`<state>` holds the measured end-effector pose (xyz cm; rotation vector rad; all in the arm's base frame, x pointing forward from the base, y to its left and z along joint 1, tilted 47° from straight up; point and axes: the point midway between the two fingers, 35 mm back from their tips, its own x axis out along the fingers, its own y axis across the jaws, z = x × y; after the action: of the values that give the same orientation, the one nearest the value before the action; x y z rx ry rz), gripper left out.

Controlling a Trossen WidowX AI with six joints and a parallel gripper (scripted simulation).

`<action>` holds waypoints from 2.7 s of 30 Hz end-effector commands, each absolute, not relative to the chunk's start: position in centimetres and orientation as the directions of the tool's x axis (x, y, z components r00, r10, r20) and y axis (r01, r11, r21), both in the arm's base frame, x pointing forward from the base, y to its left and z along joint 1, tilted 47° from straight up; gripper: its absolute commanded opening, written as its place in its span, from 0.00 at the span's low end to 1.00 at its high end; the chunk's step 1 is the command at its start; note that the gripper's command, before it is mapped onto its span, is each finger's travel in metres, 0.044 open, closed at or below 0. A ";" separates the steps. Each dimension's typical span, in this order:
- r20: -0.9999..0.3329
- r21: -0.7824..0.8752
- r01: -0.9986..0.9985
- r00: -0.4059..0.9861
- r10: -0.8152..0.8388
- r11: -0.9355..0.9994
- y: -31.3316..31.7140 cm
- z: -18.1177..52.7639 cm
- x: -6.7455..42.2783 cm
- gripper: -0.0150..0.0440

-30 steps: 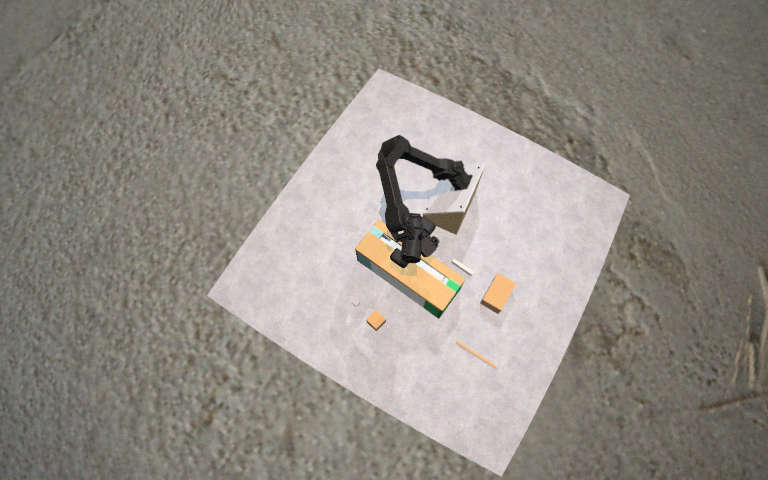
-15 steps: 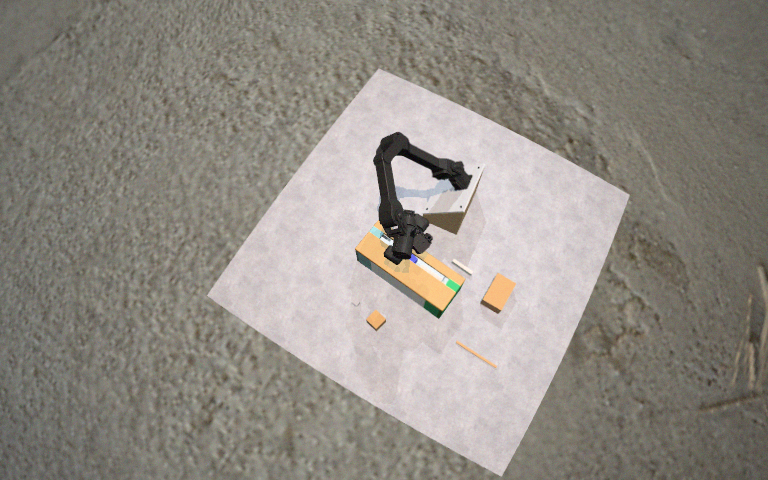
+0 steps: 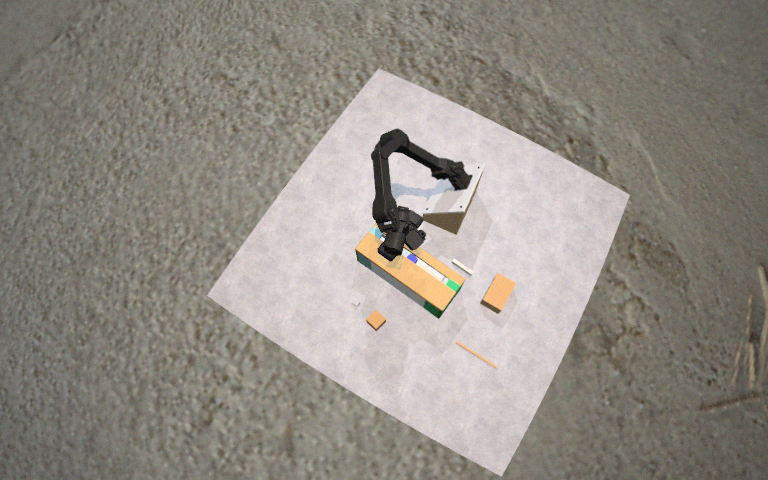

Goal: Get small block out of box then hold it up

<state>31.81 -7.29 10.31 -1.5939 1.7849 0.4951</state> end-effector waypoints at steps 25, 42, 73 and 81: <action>-0.719 -0.320 -0.882 -0.012 -0.695 0.345 -8.4 11.4 31.1 0.93; -0.826 -0.438 0.602 0.024 -0.563 0.668 -7.2 9.8 28.7 0.93; -0.883 0.158 0.972 0.059 -0.466 -0.175 -6.3 8.8 27.3 0.93; -0.883 0.158 0.972 0.059 -0.465 -0.176 -6.8 8.3 27.4 0.93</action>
<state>27.41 -6.51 8.68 1.0416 0.6602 -1.4584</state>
